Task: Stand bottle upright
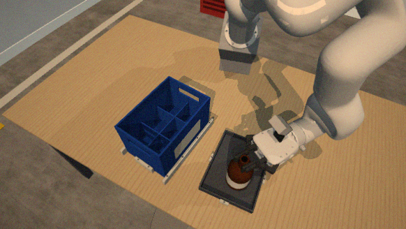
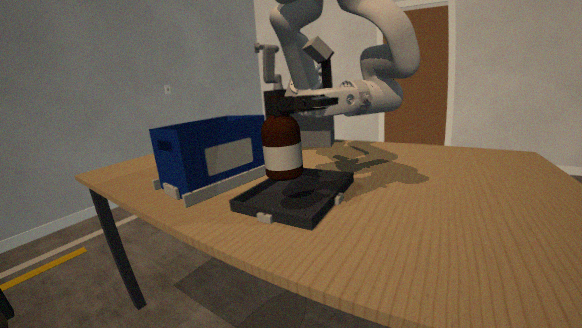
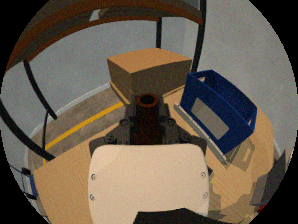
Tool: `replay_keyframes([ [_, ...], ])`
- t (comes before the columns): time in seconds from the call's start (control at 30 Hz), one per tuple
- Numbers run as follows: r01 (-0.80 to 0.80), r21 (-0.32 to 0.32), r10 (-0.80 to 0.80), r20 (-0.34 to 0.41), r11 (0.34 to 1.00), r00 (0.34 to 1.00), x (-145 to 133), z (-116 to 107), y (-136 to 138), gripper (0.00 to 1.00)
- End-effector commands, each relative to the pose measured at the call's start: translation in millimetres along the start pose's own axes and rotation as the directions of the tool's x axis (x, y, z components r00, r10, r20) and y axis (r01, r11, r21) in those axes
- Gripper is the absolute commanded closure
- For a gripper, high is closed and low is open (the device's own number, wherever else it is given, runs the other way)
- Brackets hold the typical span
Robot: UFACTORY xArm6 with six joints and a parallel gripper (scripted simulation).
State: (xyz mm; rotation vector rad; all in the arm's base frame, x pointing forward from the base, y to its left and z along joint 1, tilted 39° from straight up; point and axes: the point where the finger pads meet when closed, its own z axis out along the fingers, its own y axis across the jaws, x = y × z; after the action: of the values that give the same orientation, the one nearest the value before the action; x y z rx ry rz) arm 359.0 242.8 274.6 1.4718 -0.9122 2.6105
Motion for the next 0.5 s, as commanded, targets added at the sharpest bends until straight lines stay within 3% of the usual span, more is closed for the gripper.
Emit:
replay_keyframes([
  [0.0, -0.003, 0.0, 0.003, -0.011, 1.0, 1.0, 0.8, -0.1, -0.7, 1.0],
  [0.47, -0.003, 0.001, 0.003, -0.024, 1.0, 1.0, 0.8, -0.5, -0.6, 1.0],
])
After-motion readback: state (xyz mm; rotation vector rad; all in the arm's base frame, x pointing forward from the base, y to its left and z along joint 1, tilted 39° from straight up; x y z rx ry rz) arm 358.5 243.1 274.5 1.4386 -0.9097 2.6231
